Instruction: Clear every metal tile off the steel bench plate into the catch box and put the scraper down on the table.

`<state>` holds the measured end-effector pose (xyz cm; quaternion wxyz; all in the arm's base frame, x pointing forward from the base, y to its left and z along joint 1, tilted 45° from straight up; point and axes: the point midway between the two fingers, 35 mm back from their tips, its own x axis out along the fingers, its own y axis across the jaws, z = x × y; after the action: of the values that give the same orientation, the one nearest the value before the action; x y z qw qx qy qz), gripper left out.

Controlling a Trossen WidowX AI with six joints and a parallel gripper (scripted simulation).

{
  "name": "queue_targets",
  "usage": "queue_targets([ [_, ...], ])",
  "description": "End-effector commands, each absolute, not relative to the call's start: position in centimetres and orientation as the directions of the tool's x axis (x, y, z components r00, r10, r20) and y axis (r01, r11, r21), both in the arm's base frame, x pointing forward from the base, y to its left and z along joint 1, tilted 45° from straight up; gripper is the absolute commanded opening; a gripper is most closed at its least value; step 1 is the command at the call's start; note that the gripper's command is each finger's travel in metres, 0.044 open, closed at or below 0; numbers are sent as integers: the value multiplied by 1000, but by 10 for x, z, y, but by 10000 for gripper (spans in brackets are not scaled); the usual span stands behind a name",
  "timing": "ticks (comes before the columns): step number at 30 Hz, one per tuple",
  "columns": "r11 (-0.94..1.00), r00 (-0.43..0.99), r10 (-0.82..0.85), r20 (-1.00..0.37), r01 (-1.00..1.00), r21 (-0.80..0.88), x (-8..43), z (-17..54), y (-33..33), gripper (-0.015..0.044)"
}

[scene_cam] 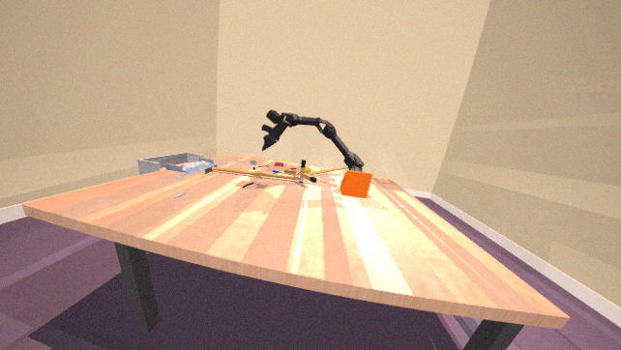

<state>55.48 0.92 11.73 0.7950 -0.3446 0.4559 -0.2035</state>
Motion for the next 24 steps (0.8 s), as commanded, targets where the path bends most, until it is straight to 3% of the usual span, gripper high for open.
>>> queue_targets([
  [1,692,466,-644,-607,16,-722,561,103,-9,440],
  [11,713,393,-652,-649,25,-701,571,71,-44,440],
  [24,708,399,-651,-646,12,-707,558,85,-39,440],
])
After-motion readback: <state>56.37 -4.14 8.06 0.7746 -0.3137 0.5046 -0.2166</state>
